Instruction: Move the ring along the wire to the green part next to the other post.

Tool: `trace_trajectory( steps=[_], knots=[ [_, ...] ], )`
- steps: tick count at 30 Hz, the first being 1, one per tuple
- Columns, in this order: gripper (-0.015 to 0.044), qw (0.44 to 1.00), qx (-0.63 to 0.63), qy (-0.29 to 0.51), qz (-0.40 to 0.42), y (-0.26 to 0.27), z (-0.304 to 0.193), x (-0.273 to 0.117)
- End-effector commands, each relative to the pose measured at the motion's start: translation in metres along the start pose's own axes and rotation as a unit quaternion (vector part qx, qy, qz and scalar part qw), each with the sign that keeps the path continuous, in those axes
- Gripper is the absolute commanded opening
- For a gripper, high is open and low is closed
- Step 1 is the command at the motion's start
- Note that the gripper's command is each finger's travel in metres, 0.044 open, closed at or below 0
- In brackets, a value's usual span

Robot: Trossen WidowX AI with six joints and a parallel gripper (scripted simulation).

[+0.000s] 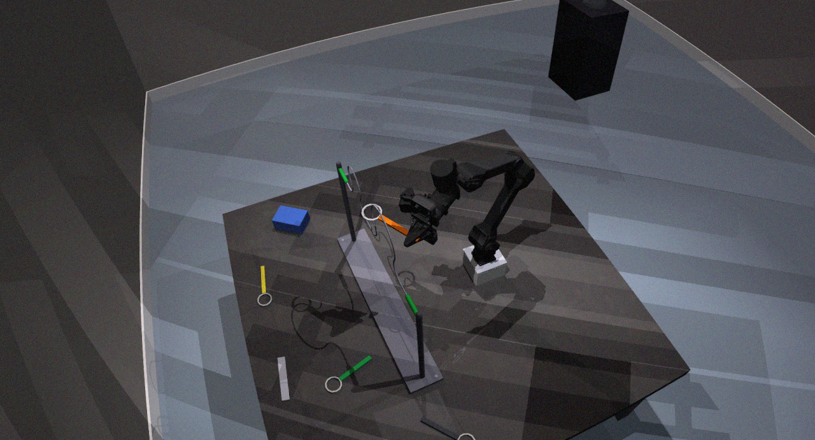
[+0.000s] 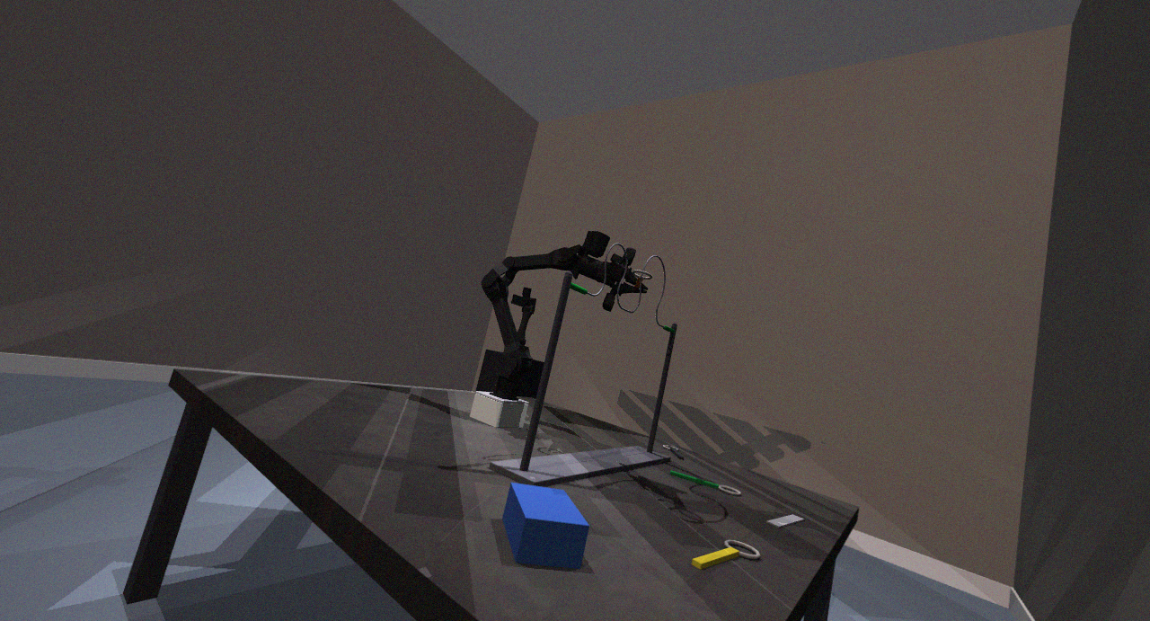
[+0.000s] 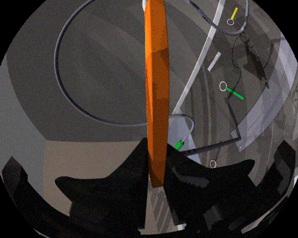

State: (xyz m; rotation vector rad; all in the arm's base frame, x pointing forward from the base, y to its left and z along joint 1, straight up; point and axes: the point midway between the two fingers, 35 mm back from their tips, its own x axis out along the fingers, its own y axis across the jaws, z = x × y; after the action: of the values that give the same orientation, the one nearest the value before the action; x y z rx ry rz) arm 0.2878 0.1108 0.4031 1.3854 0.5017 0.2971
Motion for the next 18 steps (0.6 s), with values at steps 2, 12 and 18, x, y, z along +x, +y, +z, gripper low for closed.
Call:
trace_trajectory(
  steps=[2,12,18],
  knots=[
    [-0.015,1.0,-0.028,-0.004,-0.011,0.0011,0.0001,-0.0002],
    [-0.015,0.996,-0.075,-0.01,-0.037,-0.0027,0.0004,0.0001],
    [-0.015,0.993,-0.103,-0.014,-0.053,-0.0051,0.0008,0.0003]
  ],
)
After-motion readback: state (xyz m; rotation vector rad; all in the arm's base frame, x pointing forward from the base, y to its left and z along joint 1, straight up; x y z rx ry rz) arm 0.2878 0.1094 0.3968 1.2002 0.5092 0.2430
